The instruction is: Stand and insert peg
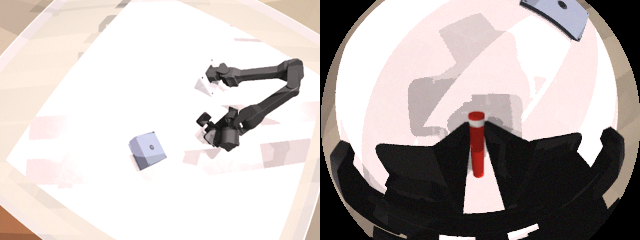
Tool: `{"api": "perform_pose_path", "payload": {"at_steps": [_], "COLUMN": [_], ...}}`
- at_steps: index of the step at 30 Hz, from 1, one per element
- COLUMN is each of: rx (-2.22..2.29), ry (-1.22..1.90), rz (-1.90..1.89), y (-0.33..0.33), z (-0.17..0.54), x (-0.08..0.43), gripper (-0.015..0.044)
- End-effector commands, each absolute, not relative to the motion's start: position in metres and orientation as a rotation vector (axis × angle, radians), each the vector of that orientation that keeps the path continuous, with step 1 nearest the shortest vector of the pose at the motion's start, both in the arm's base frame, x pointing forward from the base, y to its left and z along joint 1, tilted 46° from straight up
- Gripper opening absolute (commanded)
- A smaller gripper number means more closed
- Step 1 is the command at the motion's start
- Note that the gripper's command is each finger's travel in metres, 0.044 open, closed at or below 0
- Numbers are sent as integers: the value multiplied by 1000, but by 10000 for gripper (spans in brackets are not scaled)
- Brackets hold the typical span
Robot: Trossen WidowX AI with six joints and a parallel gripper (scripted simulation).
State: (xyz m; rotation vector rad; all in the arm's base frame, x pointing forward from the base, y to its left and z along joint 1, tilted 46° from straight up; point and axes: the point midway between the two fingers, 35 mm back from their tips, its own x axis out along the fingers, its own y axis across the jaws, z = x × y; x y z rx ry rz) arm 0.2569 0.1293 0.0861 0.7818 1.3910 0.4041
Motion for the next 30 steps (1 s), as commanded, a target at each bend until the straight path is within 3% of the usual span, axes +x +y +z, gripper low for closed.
{"api": "perform_pose_path", "payload": {"at_steps": [1, 30], "rx": [786, 808], "ry": [1363, 1128], "rz": [381, 270], "y": [127, 120], "z": [86, 97], "x": [254, 240], "gripper": [49, 49]}}
